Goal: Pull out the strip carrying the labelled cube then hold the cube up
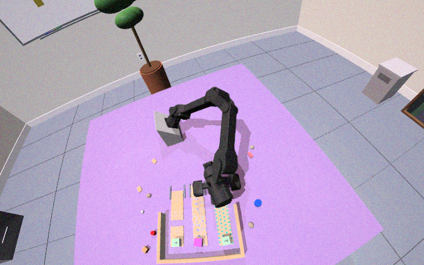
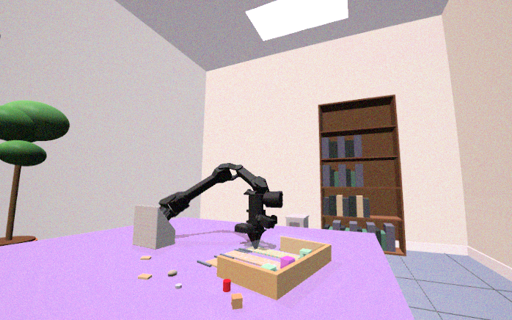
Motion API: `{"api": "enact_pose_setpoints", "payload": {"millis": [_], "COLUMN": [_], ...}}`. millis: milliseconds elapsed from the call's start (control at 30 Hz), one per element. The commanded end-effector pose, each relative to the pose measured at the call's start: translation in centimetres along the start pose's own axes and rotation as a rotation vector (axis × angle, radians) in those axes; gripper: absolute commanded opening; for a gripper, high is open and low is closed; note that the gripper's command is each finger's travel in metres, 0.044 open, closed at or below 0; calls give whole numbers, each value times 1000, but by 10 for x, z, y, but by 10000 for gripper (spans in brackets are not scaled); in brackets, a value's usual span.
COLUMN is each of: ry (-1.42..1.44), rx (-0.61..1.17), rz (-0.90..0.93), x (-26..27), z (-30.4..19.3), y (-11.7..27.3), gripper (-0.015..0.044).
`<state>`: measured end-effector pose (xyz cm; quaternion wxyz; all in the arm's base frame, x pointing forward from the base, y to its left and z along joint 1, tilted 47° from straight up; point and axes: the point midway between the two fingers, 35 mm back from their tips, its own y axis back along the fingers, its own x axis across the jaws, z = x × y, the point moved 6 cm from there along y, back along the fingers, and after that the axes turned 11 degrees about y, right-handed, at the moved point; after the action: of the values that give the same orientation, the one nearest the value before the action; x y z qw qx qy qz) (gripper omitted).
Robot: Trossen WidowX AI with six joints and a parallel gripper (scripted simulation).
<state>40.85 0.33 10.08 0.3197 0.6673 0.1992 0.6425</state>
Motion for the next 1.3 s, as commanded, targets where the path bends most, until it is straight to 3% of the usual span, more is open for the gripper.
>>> {"api": "enact_pose_setpoints", "payload": {"millis": [0,1267], "ry": [-5,-6], "rx": [4,5], "rz": [1,1], "x": [0,9], "z": [0,-38], "y": [-3,-5], "gripper": [0,0]}}
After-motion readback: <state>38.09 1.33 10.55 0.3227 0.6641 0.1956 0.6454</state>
